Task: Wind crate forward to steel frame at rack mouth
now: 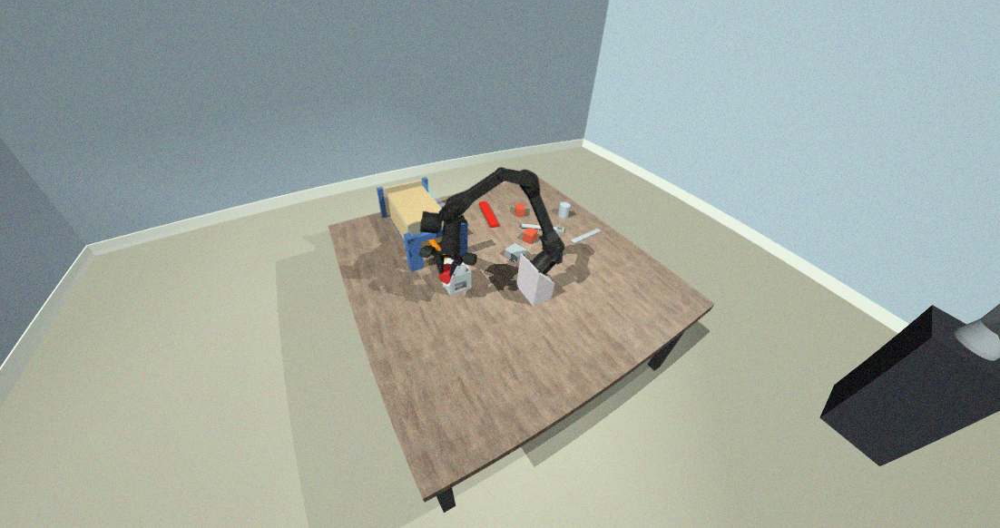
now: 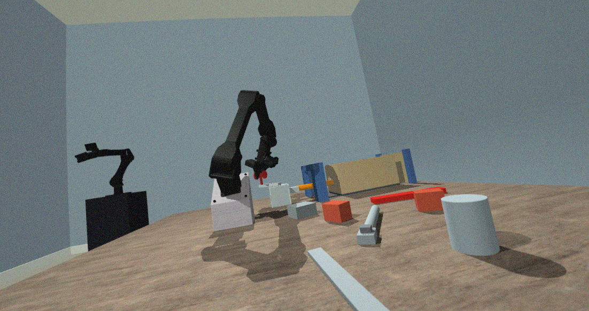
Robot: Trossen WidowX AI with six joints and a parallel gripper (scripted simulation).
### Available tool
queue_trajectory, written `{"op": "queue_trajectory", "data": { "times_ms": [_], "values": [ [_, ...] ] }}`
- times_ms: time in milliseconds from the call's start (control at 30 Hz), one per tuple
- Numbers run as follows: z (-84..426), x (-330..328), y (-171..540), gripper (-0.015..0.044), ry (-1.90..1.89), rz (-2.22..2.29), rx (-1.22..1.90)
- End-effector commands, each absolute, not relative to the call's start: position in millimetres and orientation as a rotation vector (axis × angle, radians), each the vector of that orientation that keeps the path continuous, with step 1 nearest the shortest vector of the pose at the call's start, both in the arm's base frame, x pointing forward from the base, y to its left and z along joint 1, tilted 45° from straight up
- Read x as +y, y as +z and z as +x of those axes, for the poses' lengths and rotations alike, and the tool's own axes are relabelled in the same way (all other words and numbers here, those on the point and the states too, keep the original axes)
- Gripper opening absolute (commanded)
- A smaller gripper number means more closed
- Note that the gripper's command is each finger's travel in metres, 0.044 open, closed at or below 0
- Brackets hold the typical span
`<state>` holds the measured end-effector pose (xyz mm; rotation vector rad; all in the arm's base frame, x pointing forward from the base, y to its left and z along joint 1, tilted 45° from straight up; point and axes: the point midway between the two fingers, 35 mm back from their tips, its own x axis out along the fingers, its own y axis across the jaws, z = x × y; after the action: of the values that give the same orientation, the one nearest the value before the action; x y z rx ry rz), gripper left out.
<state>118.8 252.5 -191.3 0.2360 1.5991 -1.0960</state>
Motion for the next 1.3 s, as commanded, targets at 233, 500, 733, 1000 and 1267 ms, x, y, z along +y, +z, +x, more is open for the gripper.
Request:
{"op": "queue_trajectory", "data": {
  "times_ms": [233,500,733,1000,1267],
  "values": [
    [101,232,-177,0.0,-1.13,0.199,1.602],
    [96,224,-169,0.0,-1.131,0.199,1.602],
    [93,216,-161,0.0,-1.132,0.198,1.601],
    [92,206,-152,0.0,-1.132,0.197,1.601],
    [92,197,-144,0.0,-1.133,0.197,1.601]
  ]
}}
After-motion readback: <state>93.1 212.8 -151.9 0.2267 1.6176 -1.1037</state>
